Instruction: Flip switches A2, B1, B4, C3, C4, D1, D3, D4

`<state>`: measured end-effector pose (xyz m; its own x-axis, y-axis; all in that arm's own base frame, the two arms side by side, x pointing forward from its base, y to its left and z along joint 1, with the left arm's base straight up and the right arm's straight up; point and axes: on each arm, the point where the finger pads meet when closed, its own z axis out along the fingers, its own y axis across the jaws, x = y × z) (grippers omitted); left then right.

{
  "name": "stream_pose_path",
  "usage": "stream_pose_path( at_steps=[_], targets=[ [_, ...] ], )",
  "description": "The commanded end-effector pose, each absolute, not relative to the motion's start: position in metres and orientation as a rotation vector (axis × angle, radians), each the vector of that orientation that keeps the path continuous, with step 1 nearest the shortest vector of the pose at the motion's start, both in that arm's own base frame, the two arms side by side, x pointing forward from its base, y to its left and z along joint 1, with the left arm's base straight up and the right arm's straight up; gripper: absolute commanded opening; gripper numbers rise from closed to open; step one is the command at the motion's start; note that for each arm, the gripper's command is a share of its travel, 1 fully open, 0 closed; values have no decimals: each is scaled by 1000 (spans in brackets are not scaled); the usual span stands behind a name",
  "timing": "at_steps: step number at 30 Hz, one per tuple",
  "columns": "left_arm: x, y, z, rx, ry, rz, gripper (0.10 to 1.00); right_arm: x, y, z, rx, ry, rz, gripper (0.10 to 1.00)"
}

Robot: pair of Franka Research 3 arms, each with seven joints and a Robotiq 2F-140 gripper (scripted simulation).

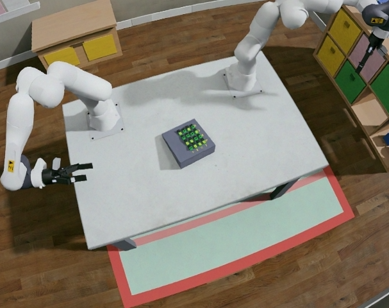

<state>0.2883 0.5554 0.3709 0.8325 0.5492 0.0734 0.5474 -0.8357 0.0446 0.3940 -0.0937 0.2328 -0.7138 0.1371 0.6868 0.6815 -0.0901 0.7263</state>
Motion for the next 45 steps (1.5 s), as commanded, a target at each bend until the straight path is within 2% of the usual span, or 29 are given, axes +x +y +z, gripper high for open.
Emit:
stream_pose_path(
  at_steps=[1, 45],
  targets=[
    [269, 559, 373, 2994, 880, 114, 1000, 394, -94, 233, -888, -1793, -1858, 1000],
    [68, 573, 400, 2924, 1144, 40, 1000, 394, -94, 233, -888, -1793, -1858, 1000]
  ],
)
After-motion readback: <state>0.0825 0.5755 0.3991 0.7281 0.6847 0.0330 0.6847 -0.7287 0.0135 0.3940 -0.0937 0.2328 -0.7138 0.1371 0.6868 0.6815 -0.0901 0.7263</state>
